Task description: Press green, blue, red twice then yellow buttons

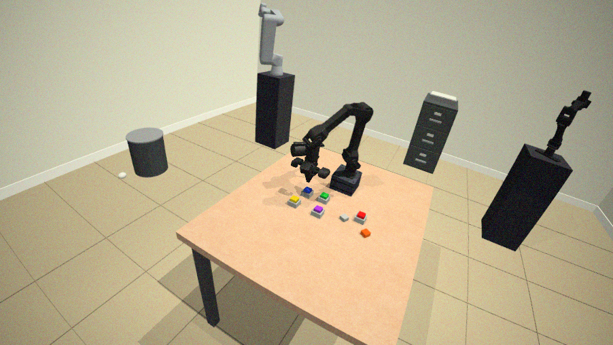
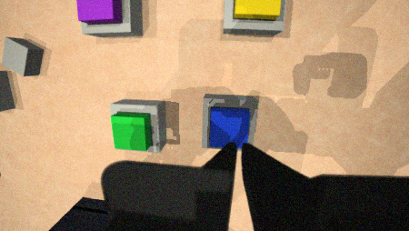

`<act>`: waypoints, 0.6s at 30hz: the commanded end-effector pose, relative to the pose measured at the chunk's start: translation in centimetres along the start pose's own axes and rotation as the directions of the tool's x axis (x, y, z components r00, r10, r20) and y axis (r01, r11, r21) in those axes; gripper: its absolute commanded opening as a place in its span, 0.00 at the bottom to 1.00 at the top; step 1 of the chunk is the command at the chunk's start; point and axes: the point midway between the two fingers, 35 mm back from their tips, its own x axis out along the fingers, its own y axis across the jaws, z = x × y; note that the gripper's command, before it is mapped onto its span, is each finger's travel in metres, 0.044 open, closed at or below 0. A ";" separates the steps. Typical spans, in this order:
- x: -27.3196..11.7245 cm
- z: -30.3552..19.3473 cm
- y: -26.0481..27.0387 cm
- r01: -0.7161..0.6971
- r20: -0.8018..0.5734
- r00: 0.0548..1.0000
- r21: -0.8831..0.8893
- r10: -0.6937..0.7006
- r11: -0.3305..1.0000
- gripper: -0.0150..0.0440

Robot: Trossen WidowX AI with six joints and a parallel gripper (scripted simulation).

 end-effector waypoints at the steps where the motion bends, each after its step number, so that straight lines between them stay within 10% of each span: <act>1: 1.6 -0.3 0.3 -0.011 -0.008 1.000 0.001 0.011 1.000 0.29; 18: 4.0 -0.3 0.3 -0.011 -0.008 1.000 0.001 0.011 1.000 0.29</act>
